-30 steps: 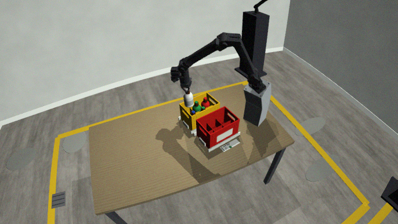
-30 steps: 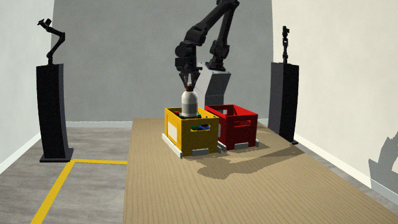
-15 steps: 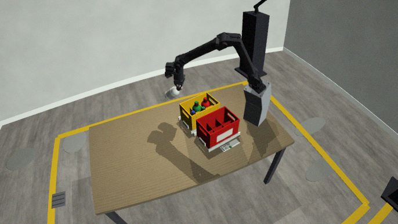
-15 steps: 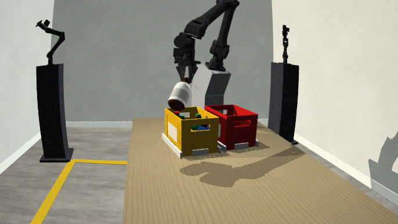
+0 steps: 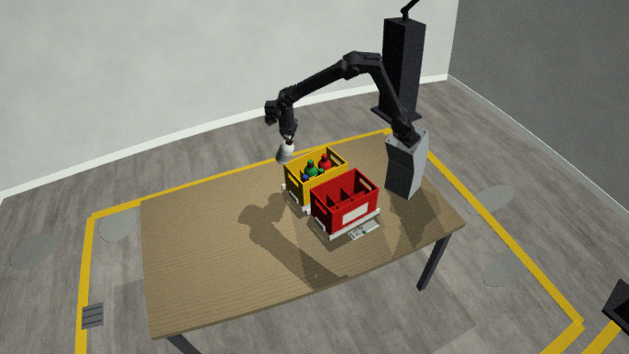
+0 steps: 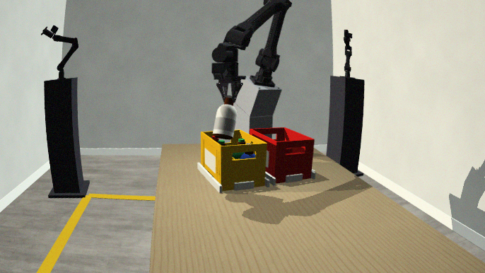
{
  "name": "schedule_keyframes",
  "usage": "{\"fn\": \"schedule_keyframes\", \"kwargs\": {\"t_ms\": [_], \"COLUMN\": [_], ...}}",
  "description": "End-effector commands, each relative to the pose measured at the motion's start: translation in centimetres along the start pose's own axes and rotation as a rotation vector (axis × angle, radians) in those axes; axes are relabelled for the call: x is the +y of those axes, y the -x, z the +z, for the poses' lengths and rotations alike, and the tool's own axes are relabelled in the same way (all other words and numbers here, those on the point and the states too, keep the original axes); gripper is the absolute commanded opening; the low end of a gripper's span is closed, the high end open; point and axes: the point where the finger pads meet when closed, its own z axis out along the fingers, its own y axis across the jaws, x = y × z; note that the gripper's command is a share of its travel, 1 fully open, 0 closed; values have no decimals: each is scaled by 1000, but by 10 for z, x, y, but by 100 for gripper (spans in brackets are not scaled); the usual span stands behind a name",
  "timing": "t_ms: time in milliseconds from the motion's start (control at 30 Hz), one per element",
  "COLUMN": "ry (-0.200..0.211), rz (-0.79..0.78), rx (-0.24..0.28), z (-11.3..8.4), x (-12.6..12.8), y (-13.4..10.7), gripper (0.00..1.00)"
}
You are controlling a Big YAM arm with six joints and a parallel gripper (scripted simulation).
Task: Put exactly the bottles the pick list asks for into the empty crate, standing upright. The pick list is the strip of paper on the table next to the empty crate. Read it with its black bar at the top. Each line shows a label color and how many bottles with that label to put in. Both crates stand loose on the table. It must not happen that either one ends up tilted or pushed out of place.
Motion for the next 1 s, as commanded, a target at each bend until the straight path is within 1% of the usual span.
{"fn": "schedule_keyframes", "kwargs": {"t_ms": [0,967], "ry": [-5,-5], "rz": [-2,-1], "rx": [-91,-92], "z": [-45,-48], "x": [-6,-7], "y": [22,23], "gripper": [0,0]}}
